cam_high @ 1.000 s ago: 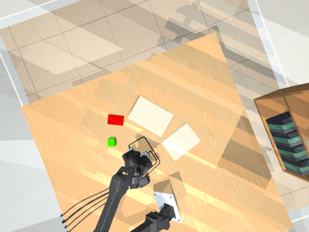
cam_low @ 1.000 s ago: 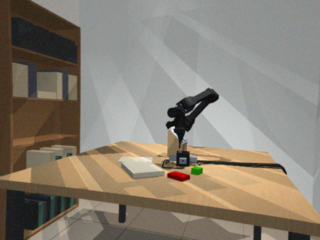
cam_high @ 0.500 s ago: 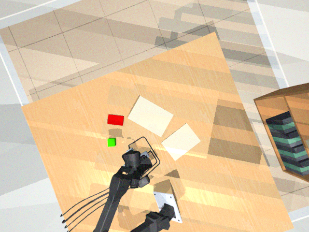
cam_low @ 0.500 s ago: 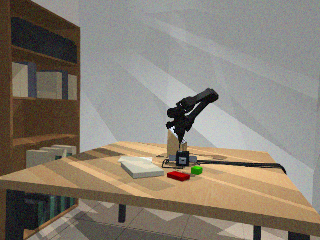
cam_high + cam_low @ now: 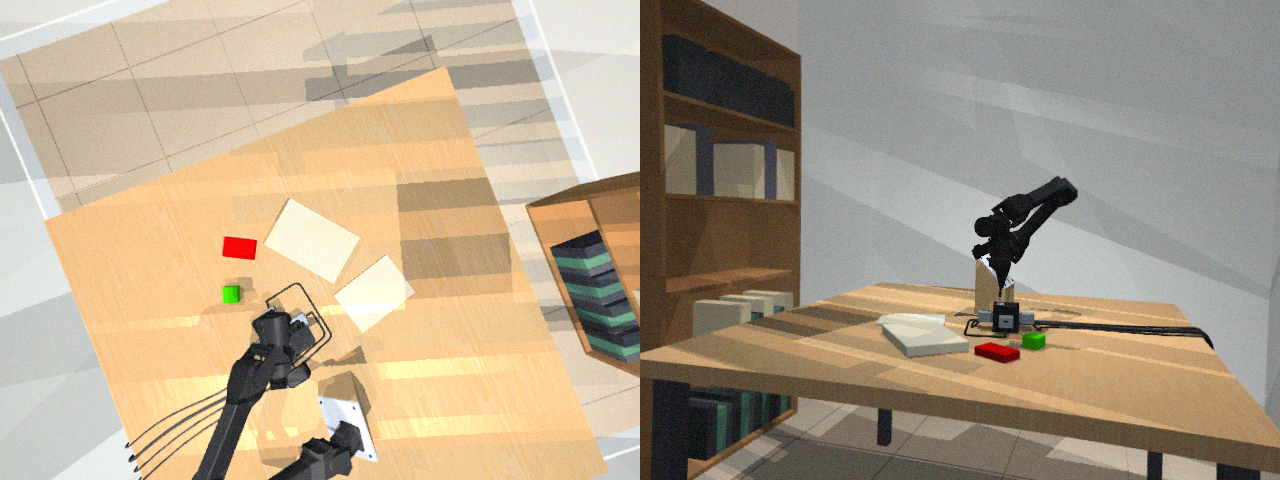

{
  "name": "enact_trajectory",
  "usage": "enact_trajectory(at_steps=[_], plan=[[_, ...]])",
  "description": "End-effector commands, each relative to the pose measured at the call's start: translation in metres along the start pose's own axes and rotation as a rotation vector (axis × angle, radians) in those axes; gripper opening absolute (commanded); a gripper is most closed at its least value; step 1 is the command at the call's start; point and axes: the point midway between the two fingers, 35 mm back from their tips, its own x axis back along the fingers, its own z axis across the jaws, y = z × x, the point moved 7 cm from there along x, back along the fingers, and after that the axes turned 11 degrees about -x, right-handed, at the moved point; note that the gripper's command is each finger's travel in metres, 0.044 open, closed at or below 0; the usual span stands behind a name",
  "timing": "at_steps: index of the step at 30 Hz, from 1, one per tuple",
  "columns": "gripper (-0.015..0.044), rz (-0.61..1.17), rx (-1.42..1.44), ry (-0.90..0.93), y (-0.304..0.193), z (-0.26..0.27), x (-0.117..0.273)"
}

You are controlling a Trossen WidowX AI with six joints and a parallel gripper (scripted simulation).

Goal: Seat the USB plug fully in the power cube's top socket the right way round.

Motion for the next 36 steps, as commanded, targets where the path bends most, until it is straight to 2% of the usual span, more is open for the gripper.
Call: enact_trajectory(at_steps=[1, 36], plan=[[0.0000, 0.008, 0.006, 0.001, -0.0001, 0.0002, -0.0009], [0.0000, 0.019, 0.017, -0.002, -0.0002, 0.0003, -0.0051]])
